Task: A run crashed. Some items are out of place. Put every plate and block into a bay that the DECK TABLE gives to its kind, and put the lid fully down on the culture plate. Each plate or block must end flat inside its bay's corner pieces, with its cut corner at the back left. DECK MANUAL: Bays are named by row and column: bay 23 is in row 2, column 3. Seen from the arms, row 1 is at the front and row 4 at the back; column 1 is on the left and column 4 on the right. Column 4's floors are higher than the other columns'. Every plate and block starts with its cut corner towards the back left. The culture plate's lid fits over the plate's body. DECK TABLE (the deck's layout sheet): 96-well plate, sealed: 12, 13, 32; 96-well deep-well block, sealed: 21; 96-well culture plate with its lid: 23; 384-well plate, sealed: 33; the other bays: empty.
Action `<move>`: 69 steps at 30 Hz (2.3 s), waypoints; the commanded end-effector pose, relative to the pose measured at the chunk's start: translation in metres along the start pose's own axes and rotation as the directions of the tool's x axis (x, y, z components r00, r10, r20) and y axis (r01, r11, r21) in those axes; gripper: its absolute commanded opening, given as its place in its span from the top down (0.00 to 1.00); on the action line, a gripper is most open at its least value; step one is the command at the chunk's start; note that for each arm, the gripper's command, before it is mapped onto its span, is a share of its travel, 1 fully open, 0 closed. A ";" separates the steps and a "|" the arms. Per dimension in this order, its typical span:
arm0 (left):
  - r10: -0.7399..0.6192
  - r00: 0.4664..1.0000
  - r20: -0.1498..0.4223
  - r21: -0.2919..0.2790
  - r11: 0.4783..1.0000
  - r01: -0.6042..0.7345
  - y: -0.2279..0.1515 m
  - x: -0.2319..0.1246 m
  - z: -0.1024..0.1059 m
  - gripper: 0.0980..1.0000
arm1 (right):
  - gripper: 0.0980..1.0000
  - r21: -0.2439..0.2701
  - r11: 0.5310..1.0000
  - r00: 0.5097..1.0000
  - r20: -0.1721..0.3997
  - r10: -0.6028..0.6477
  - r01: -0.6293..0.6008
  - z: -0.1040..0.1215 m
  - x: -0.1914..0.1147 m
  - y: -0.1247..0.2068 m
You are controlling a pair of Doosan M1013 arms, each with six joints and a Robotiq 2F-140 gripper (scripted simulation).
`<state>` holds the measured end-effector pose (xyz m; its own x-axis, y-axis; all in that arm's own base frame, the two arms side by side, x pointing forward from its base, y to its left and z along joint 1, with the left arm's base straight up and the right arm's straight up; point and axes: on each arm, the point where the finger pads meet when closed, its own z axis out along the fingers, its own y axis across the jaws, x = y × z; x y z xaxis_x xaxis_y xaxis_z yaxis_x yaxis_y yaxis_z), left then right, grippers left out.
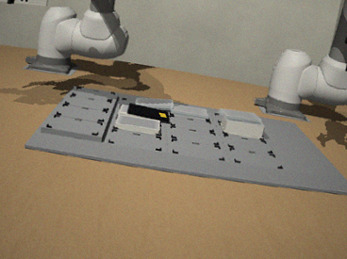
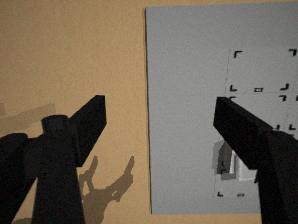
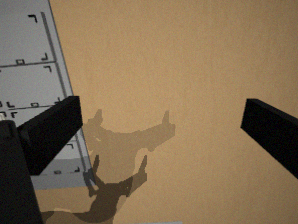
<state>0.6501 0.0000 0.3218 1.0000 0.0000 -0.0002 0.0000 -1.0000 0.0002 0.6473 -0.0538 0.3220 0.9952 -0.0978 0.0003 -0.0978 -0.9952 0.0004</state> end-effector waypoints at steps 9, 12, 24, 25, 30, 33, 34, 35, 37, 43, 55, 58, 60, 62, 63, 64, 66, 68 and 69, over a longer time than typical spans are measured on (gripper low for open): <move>0.000 1.000 -0.002 0.000 1.000 0.000 0.000 0.000 -0.001 0.34 | 0.00 0.001 0.997 0.997 -0.001 0.077 -0.077 -0.001 -0.001 0.046; 0.000 1.000 -0.002 0.000 1.000 0.000 0.000 0.000 -0.001 0.34 | 0.00 0.001 0.994 0.994 -0.001 0.110 -0.110 -0.001 -0.002 0.061; 0.000 1.000 -0.002 0.000 1.000 0.000 0.000 0.000 -0.001 0.34 | 0.00 0.001 0.987 0.987 -0.001 0.163 -0.163 -0.001 -0.007 0.111; 0.000 1.000 -0.002 0.000 1.000 0.000 0.000 0.000 -0.001 0.34 | 0.00 0.001 0.981 0.981 -0.001 0.196 -0.196 -0.001 -0.008 0.116; 0.000 1.000 -0.002 0.000 1.000 0.000 0.000 0.000 -0.001 0.34 | 0.00 0.001 0.969 0.969 -0.001 0.249 -0.249 -0.001 -0.013 0.140; 0.000 1.000 -0.002 0.000 1.000 0.000 0.000 0.000 -0.001 0.34 | 0.00 0.001 0.969 0.969 -0.001 0.249 -0.249 -0.001 -0.016 0.155; 0.000 1.000 -0.002 0.000 1.000 0.000 0.000 0.000 -0.001 0.34 | 0.00 0.001 0.969 0.969 -0.001 0.249 -0.249 -0.001 -0.017 0.160; 0.000 1.000 -0.002 0.000 1.000 0.000 0.000 0.000 -0.001 0.34 | 0.00 0.001 0.969 0.969 -0.001 0.249 -0.249 -0.001 -0.018 0.165; 0.000 1.000 -0.002 0.000 1.000 0.000 0.000 0.000 -0.001 0.34 | 0.00 0.001 0.969 0.969 -0.001 0.249 -0.249 -0.001 -0.019 0.170; 0.000 1.000 -0.002 0.000 1.000 0.000 0.000 0.000 -0.001 0.34 | 0.00 0.001 0.943 0.943 -0.001 0.332 -0.332 -0.001 -0.026 0.194; 0.000 1.000 -0.002 0.000 1.000 0.000 0.000 0.000 -0.001 0.34 | 0.00 0.001 0.911 0.911 -0.001 0.413 -0.413 -0.001 -0.042 0.241; 0.000 1.000 -0.002 0.000 1.000 0.000 0.000 0.000 -0.001 0.34 | 0.00 0.001 0.911 0.911 -0.001 0.413 -0.413 -0.001 -0.048 0.255; 0.000 1.000 -0.002 0.000 1.000 0.000 0.000 0.000 -0.001 0.34 | 0.00 0.001 0.911 0.911 -0.001 0.413 -0.413 -0.001 -0.052 0.264; 0.000 1.000 -0.002 0.000 1.000 0.000 0.000 0.000 -0.001 0.34 | 0.00 0.001 0.911 0.911 -0.001 0.413 -0.413 -0.001 -0.055 0.273; 0.000 1.000 -0.002 0.000 1.000 0.000 0.000 0.000 -0.001 0.34 | 0.00 0.001 0.911 0.911 -0.001 0.413 -0.413 -0.001 -0.057 0.278; 0.000 1.000 -0.002 0.000 1.000 0.000 0.000 0.000 -0.001 0.34 | 0.00 0.001 0.896 0.896 -0.001 0.443 -0.443 -0.001 -0.059 0.283; 0.000 1.000 -0.002 0.000 1.000 0.000 0.000 0.000 -0.001 0.34 | 0.00 0.001 0.871 0.871 -0.001 0.491 -0.491 -0.001 -0.064 0.291; 0.000 1.000 -0.002 0.000 1.000 0.000 0.000 0.000 -0.001 0.34 | 0.00 0.001 0.871 0.871 -0.001 0.491 -0.491 -0.001 -0.068 0.300; 0.000 1.000 -0.002 0.000 1.000 0.000 0.000 0.000 -0.001 0.34 | 0.00 0.001 0.871 0.871 -0.001 0.491 -0.491 -0.001 -0.071 0.305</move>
<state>0.6501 0.0000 0.3218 1.0000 0.0000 -0.0002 0.0000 -1.0000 0.0002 0.5529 -0.3408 0.3219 0.8230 -0.5681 -0.0002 -0.5681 -0.8230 0.0002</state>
